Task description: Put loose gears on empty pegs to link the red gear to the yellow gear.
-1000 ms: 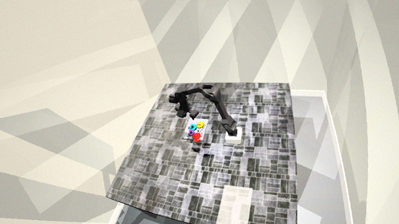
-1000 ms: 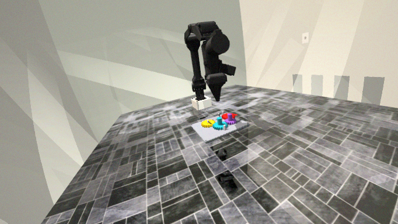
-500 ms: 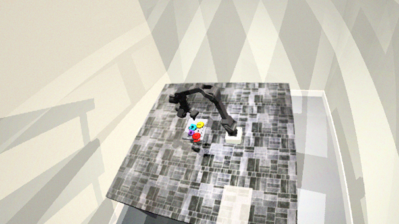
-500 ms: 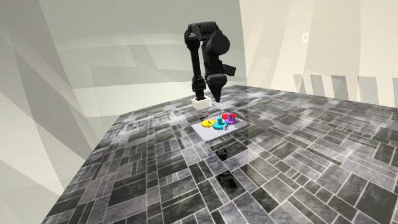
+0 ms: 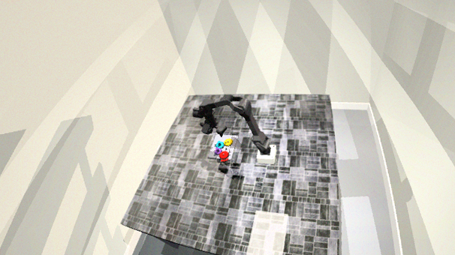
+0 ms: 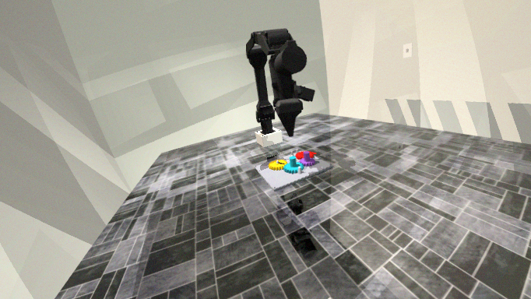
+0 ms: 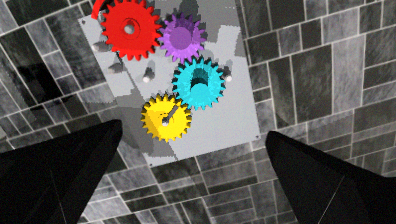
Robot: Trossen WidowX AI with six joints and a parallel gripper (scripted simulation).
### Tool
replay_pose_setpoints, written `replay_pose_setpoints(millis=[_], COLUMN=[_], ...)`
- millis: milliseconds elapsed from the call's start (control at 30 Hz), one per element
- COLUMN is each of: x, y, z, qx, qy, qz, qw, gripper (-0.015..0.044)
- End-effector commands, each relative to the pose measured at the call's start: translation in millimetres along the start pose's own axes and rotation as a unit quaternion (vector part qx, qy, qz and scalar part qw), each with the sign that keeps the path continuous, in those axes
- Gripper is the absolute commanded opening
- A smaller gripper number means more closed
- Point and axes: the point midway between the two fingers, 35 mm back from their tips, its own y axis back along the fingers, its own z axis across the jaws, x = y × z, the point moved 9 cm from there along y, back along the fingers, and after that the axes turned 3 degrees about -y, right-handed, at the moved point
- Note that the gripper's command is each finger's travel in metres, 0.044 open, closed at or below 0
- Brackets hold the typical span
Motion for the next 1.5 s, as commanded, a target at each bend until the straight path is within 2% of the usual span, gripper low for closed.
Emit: replay_pose_setpoints(millis=[0, 400, 500, 767, 1000, 1200, 1467], x=[-0.1, -0.1, -22.1, -126.3, -188.2, -212.6, -213.0], y=[0.2, 0.2, 2.6, 17.2, 32.2, 44.3, 44.6], z=[-0.1, -0.1, 8.0, 76.9, 164.4, 240.5, 242.9], qx=[0.000, 0.000, -0.002, -0.007, -0.011, -0.013, -0.014], qy=[-0.001, -0.001, -0.002, -0.002, -0.002, -0.002, -0.002], qz=[0.000, 0.000, -0.001, -0.007, -0.010, -0.011, -0.011], qw=[1.000, 1.000, 1.000, 1.000, 1.000, 1.000, 1.000], gripper=[0.0440, 0.0440, 0.0440, 0.0440, 0.0440, 0.0440, 0.0440])
